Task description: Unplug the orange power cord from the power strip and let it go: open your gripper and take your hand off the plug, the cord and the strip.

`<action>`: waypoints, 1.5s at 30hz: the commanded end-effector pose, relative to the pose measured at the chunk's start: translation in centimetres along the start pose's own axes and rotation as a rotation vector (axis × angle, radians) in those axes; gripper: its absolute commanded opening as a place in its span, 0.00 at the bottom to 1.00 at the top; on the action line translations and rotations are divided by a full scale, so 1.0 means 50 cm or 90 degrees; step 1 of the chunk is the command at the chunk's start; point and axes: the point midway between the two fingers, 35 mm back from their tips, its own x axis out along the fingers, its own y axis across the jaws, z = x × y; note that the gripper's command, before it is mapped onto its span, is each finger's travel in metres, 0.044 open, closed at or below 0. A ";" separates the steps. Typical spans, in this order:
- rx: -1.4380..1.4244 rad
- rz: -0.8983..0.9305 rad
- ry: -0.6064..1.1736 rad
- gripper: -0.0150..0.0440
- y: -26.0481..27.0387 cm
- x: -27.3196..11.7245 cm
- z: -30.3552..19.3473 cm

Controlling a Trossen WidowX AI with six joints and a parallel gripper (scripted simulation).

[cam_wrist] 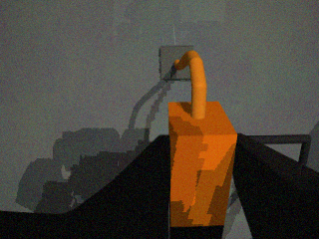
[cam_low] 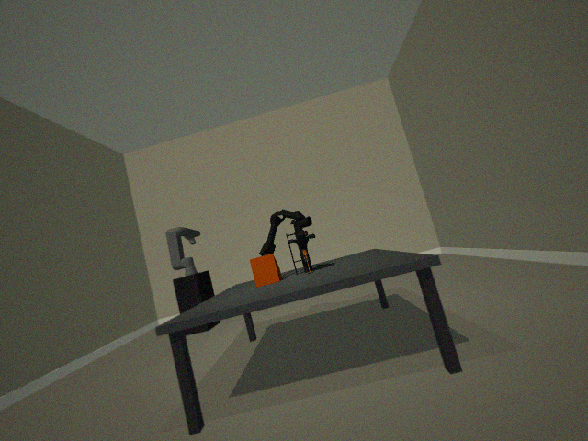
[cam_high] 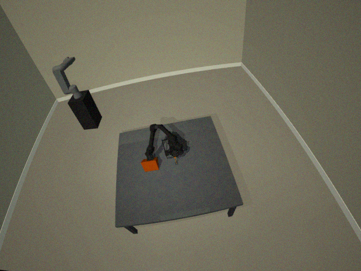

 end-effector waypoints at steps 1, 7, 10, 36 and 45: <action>-0.002 0.003 -0.001 0.48 0.001 0.001 -0.008; -0.002 0.003 -0.001 0.74 0.001 0.001 -0.008; -0.002 0.003 -0.001 0.88 0.001 0.000 -0.004; -0.003 0.004 -0.003 1.00 0.001 -0.024 0.112; -0.003 0.004 -0.003 1.00 0.001 -0.024 0.112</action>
